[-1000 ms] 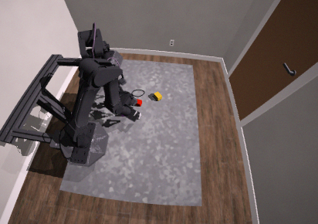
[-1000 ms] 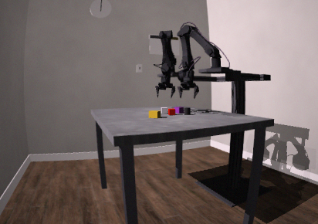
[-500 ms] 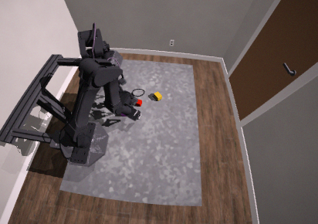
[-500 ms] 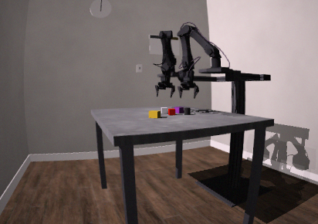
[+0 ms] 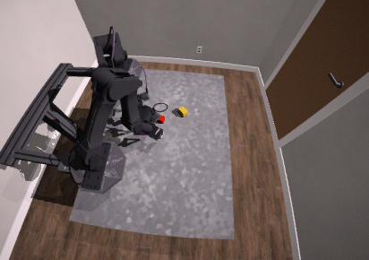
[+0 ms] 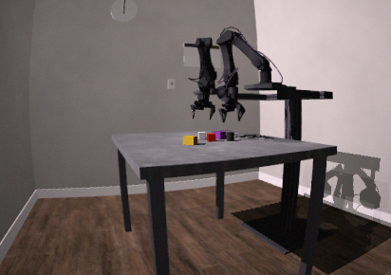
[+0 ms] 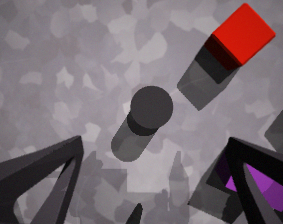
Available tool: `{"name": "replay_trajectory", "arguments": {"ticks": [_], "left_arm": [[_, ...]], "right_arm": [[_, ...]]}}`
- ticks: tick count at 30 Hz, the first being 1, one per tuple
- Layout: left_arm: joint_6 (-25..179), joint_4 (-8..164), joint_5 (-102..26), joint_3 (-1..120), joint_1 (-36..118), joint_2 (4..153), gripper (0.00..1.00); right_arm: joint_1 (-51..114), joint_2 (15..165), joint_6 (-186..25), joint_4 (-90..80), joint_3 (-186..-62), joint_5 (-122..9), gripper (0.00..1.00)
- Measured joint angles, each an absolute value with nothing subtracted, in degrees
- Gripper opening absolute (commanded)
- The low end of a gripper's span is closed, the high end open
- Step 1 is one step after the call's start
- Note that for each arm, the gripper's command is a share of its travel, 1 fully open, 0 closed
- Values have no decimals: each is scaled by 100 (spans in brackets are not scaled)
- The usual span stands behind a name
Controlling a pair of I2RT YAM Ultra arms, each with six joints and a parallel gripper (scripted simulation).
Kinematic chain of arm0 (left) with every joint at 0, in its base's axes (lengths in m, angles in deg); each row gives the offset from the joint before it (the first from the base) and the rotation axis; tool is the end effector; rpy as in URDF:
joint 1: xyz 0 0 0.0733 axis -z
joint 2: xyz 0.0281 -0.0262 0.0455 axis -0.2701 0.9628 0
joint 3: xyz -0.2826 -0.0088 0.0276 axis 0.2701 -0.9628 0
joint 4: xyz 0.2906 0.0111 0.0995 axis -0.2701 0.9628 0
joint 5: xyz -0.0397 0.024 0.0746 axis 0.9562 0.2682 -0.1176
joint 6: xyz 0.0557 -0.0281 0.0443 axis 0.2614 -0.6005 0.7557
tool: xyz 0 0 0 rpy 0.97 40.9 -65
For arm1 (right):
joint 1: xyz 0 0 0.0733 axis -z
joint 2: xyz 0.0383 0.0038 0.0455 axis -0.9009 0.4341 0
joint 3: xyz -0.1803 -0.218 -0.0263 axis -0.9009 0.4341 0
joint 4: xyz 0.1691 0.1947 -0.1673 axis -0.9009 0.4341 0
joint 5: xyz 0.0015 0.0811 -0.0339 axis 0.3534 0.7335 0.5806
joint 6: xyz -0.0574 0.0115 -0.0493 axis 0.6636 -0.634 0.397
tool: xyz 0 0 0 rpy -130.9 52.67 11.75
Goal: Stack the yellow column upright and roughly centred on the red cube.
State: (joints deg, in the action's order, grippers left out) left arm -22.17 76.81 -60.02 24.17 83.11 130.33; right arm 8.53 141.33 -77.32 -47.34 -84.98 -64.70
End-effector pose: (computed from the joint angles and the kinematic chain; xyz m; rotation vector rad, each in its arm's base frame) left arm 0.1028 -0.1880 -0.1187 -0.7637 2.6999 0.2873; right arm 0.1587 0.2269 -0.1099 -1.3092 2.3507 0.1974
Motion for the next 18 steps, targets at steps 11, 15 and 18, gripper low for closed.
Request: {"name": "replay_trajectory", "arguments": {"ticks": [11,15,18], "left_arm": [[388,6510,-5598,1987,7589,13033,100],[1464,5983,-5416,1794,7266,13033,100],[2250,5585,-5270,1657,7045,13031,100]], "right_arm": [[853,14133,-7732,-4734,-8498,-6470,100],[853,14133,-7732,-4734,-8498,-6470,100],[853,14133,-7732,-4734,-8498,-6470,100]]}}
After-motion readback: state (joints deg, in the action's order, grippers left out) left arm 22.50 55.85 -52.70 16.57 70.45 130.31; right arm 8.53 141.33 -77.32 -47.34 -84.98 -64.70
